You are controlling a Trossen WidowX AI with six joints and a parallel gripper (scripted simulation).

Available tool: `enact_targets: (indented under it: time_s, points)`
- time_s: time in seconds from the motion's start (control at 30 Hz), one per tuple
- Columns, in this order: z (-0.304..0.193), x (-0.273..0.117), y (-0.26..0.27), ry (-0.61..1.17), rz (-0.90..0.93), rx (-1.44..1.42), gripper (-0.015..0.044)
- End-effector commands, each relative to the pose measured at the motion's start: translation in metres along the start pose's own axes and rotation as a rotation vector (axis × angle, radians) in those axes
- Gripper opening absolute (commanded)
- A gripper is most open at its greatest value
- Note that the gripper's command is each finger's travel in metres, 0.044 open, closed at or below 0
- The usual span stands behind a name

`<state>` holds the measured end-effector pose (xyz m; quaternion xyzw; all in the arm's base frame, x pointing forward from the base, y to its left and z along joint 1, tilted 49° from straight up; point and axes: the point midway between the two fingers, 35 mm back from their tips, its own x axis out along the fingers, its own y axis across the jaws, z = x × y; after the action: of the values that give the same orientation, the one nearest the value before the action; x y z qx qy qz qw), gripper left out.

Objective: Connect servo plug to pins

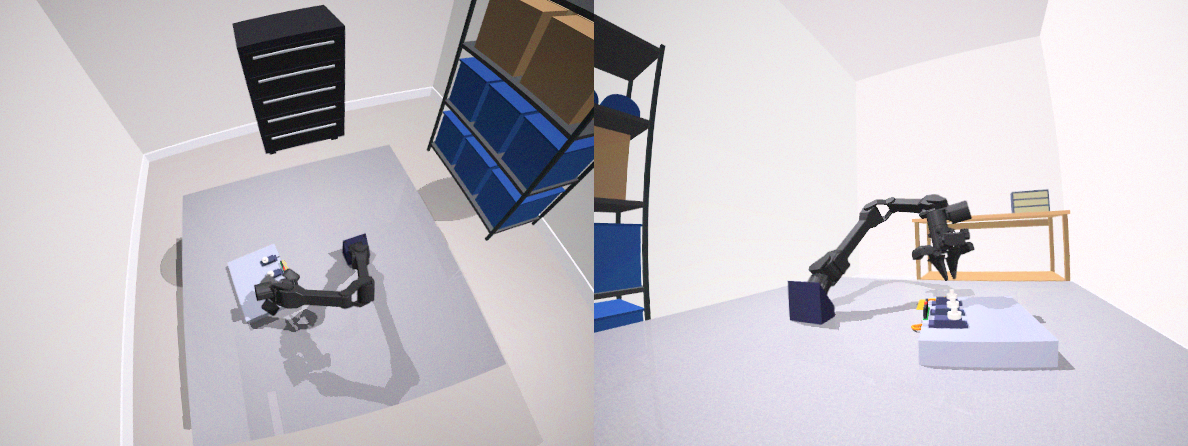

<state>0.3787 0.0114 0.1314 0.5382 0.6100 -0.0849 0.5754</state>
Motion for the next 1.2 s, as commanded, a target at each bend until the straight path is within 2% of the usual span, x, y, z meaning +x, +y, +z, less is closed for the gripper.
enact_targets:
  time_s: [0.0, 0.47, 0.7, 0.93, 1.17]
  points:
    - [0.001, 0.005, -0.004, 0.082, -0.021, 0.130, 0.0115]
    - [0.006, 0.016, -0.013, 0.297, -0.097, 0.519, 0.0115]
    - [0.005, 0.017, -0.013, 0.303, -0.099, 0.531, 0.0115]
    - [-0.002, 0.039, -0.014, 0.304, -0.098, 0.531, 0.0115]
    - [-0.003, 0.043, -0.014, 0.304, -0.098, 0.531, 0.0115]
